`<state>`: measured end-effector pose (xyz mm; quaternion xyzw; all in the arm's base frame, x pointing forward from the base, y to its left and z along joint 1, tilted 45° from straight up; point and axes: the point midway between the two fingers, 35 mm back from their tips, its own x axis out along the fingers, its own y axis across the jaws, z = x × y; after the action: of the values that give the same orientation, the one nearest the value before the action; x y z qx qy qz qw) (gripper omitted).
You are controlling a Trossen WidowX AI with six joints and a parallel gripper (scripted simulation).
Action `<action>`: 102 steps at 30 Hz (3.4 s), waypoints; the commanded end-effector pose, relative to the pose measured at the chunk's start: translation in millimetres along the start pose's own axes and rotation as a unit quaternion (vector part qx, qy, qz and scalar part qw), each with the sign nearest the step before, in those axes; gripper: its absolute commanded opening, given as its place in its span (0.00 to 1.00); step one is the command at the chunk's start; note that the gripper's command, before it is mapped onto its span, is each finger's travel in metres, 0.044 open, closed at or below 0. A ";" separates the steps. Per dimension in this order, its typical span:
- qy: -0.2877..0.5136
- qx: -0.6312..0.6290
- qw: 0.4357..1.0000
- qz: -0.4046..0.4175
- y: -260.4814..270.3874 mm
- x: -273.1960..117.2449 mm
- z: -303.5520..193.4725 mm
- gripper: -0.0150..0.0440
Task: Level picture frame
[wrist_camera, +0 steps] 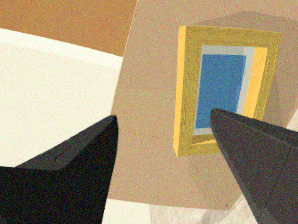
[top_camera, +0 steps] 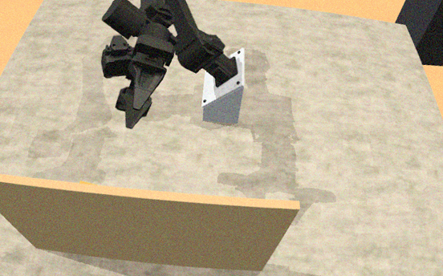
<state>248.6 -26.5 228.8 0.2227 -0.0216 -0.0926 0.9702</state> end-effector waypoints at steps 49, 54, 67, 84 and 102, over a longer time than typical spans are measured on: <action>0.006 0.019 1.000 0.019 5.6 -2.1 -6.0 0.69; 0.006 0.019 1.000 0.019 5.6 -2.1 -6.0 0.69; 0.006 0.019 1.000 0.019 5.6 -2.1 -6.0 0.69; 0.006 0.019 1.000 0.019 5.6 -2.1 -6.0 0.69; 0.005 0.018 1.000 0.019 -39.3 1.7 -25.3 0.69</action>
<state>248.6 -36.1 210.1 0.2387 -0.0277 -0.0729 0.9680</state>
